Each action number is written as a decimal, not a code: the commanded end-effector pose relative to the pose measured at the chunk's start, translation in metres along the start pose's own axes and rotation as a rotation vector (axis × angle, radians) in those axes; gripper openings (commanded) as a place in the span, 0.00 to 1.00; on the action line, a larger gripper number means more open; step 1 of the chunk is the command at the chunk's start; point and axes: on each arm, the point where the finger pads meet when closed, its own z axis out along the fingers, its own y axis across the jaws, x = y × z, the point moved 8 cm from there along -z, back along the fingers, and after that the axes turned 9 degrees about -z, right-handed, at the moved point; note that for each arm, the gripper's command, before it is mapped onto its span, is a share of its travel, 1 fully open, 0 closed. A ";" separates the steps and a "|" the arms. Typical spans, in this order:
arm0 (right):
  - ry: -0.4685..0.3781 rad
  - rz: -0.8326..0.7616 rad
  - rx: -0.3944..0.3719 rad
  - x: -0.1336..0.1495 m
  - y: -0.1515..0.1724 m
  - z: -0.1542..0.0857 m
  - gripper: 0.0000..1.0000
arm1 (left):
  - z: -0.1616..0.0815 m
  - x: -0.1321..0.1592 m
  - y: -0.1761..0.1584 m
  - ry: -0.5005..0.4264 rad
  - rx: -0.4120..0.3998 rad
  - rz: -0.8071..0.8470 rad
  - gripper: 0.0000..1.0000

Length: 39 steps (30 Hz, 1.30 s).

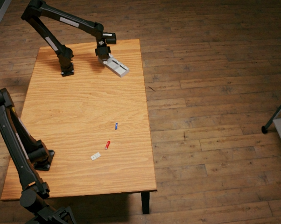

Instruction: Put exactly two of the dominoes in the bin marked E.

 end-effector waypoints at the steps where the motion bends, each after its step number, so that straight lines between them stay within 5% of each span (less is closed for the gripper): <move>1: -0.017 -0.010 -0.007 -0.009 0.004 0.001 1.00 | 0.008 0.004 -0.002 0.008 0.022 0.058 0.20; 3: -0.017 -0.010 -0.007 -0.009 0.004 0.001 1.00 | 0.006 -0.001 -0.004 0.003 0.010 0.078 0.20; 20: -0.017 -0.010 -0.007 -0.009 0.004 0.001 1.00 | -0.006 0.084 0.033 -0.005 -0.026 -0.581 0.20; 39: -0.017 -0.010 -0.007 -0.009 0.004 0.001 1.00 | -0.009 0.075 0.039 -0.013 -0.042 -0.568 0.20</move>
